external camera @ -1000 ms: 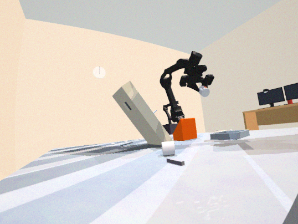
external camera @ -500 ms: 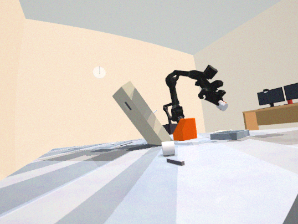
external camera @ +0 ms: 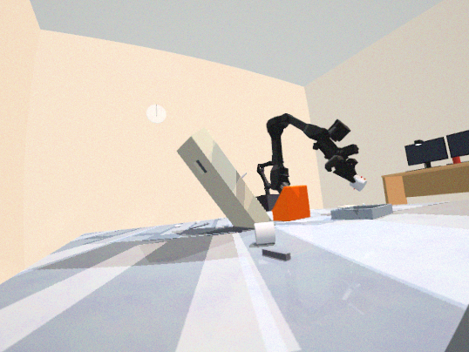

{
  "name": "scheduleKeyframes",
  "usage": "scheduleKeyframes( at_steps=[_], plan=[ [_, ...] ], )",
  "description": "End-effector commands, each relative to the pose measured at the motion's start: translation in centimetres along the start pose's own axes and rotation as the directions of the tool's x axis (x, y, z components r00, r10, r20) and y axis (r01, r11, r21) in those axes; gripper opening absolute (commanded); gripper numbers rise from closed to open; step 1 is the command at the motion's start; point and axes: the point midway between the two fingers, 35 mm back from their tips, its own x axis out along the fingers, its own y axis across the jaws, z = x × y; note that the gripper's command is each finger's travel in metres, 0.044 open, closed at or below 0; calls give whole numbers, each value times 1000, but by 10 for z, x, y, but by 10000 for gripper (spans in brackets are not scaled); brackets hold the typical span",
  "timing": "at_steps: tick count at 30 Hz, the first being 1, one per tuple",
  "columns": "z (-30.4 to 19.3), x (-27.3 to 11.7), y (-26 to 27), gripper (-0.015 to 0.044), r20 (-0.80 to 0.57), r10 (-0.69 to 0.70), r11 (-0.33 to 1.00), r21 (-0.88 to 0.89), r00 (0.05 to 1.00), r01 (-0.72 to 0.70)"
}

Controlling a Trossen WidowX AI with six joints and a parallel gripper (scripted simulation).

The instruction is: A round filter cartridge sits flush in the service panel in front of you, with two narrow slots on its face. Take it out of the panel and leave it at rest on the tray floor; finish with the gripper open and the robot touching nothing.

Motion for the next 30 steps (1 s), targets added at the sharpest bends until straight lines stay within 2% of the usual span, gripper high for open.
scheduleKeyframes(
  at_steps=[1, 10, 15, 30],
  plan=[
    [-8, 15, 2, 0, -6, 6, 1000, -9, 1000, -6],
    [-35, 56, 2, 0, -6, 7, 1000, -9, 1000, -7],
    [-39, 62, 2, 0, -7, 7, 1000, -9, 1000, -7],
    [-39, 59, 1, 394, -16, 3, 1000, -10, 1000, -3]
  ],
)
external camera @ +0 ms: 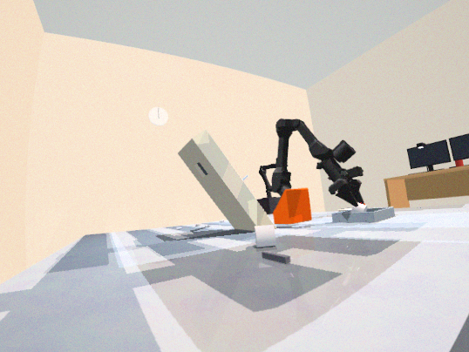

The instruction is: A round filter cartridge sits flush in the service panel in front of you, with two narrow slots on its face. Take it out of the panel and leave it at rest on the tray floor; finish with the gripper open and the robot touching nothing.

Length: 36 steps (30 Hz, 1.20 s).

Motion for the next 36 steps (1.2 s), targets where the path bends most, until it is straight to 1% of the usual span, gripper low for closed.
scheduleKeyframes(
  at_steps=[1, 2, 5, 7, 9, 11, 13, 14, 36],
  plan=[
    [0, 0, 0, 420, 0, 0, 1000, 0, 1000, 0],
    [0, 0, 0, 440, 0, 0, 1000, 0, 1000, 0],
    [2, -2, 0, 440, 1, 0, 1000, 0, 1000, 0],
    [15, -21, 0, 440, 1, -1, 1000, 0, 1000, 1],
    [31, -50, 0, 440, 1, -1, 1000, 0, 1000, 1],
    [35, -61, 0, 440, 1, -1, 1000, 0, 1000, 1],
    [35, -61, 0, 440, 1, -1, 1000, 0, 1000, 1],
    [33, -52, 1, 440, 12, 2, 1000, 1, 1000, -2],
    [33, -52, 1, 440, 12, 2, 1000, 1, 1000, -2]
  ],
)
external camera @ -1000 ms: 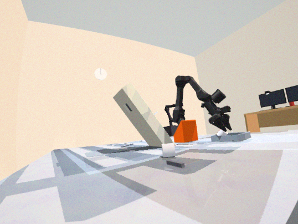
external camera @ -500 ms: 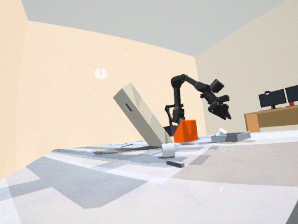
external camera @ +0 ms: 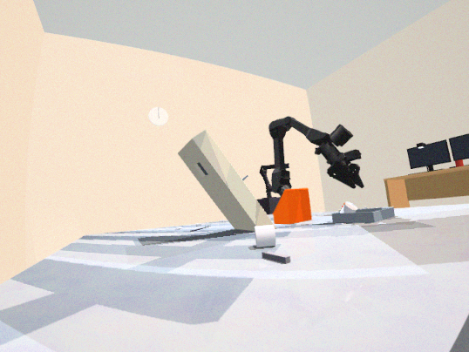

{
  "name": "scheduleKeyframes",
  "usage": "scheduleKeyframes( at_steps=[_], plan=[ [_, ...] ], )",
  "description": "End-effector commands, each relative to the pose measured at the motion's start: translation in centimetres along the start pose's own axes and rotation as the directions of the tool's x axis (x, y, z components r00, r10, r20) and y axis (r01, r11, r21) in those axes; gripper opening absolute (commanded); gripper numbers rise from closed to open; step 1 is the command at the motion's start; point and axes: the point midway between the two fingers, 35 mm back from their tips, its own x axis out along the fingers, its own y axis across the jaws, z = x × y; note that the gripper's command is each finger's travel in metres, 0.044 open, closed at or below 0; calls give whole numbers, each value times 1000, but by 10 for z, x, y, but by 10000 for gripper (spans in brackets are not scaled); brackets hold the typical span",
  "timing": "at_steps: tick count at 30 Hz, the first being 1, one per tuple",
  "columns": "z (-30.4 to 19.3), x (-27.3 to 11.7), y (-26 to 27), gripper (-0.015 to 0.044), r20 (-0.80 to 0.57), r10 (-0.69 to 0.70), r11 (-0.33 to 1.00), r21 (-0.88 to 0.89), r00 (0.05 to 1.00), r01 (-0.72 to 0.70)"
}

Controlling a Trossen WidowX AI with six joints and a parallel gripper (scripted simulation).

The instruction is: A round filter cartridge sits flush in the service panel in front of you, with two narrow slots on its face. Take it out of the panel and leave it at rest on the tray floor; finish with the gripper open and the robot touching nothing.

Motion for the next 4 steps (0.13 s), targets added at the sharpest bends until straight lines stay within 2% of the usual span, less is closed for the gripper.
scheduleKeyframes(
  at_steps=[1, 4],
  plan=[
    [-1, 0, 0, 440, -3, 0, 1000, 1, 1000, 0],
    [-1, 0, 0, 440, -3, 0, 1000, 1, 1000, 0]
  ],
)
